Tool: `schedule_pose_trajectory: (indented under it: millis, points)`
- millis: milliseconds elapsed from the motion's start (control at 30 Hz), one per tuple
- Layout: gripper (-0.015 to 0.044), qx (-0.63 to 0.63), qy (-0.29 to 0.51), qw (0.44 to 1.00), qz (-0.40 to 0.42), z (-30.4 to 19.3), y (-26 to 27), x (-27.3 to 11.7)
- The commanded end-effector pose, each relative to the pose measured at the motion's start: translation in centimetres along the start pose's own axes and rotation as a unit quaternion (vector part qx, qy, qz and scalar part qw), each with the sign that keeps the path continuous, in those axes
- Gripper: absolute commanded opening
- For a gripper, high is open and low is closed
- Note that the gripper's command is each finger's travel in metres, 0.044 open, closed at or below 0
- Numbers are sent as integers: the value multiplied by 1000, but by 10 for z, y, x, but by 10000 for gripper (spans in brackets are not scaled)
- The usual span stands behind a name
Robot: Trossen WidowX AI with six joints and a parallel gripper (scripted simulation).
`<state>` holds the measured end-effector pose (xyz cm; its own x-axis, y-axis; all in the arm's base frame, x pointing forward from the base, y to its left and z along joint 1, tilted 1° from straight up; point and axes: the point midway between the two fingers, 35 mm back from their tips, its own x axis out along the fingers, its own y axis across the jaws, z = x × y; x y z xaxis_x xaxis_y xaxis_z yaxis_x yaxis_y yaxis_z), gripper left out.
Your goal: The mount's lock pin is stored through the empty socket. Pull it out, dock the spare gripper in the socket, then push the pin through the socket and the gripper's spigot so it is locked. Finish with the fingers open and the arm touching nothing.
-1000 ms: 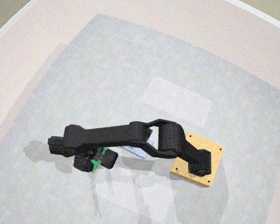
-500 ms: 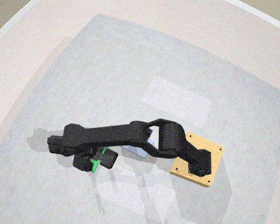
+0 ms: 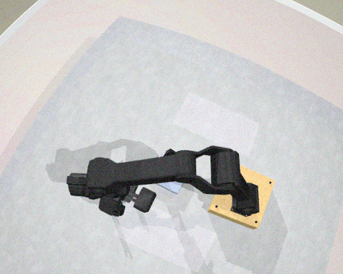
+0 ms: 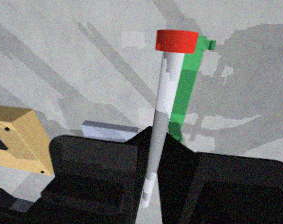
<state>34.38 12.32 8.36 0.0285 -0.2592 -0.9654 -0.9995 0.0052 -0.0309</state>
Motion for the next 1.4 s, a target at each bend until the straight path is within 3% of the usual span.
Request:
schedule_pose_trajectory:
  millis: [0,567,967,1367]
  points:
    - [0,3,-3,1000,1,0,12,-3]
    - [0,8,-4,1000,4,-6,56,-8]
    - [0,9,-6,1000,5,7,54,39]
    - [0,10,-6,1000,3,1,54,42]
